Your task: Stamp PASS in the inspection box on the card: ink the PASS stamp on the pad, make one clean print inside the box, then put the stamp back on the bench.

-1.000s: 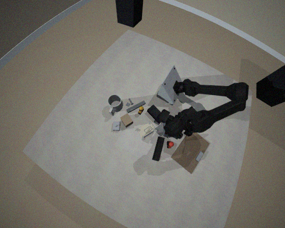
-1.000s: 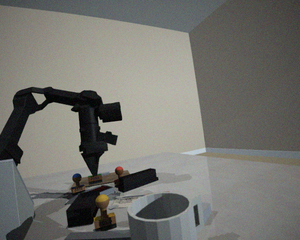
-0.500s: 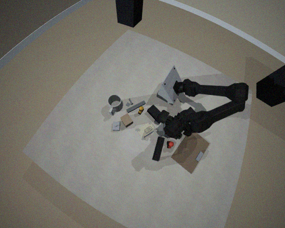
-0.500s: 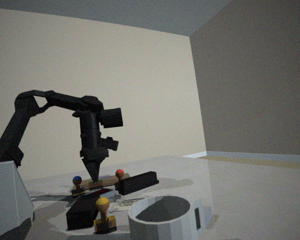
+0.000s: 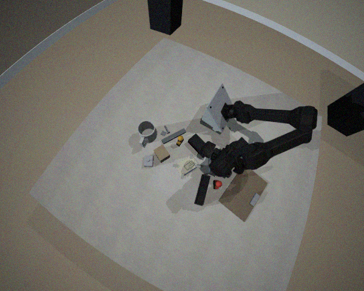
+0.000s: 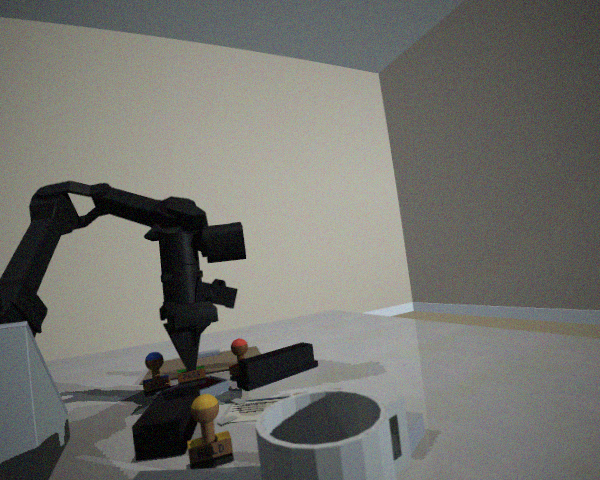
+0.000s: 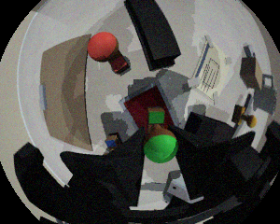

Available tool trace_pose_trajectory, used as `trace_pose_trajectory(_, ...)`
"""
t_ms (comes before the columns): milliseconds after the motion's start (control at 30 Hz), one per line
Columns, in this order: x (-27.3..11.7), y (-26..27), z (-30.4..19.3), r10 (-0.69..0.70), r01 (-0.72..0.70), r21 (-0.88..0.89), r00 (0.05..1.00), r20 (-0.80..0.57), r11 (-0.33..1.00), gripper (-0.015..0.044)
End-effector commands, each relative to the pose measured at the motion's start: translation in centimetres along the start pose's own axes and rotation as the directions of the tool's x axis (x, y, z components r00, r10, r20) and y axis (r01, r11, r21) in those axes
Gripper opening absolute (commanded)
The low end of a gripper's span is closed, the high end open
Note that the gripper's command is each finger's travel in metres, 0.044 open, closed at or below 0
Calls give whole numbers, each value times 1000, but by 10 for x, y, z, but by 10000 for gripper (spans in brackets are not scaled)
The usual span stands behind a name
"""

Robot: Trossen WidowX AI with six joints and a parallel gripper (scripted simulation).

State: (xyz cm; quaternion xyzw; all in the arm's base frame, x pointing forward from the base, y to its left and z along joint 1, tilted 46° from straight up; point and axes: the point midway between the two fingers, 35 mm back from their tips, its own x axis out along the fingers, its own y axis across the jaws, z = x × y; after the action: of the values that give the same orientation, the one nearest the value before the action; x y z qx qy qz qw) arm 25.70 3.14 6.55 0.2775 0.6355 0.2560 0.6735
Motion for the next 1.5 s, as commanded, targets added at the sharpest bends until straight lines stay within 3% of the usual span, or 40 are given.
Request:
trace_pose_trajectory(0,2,1,0,5,-5,4,1000,3,1000,0)
trace_pose_trajectory(1467,8,1,0,5,-5,0,1000,3,1000,0)
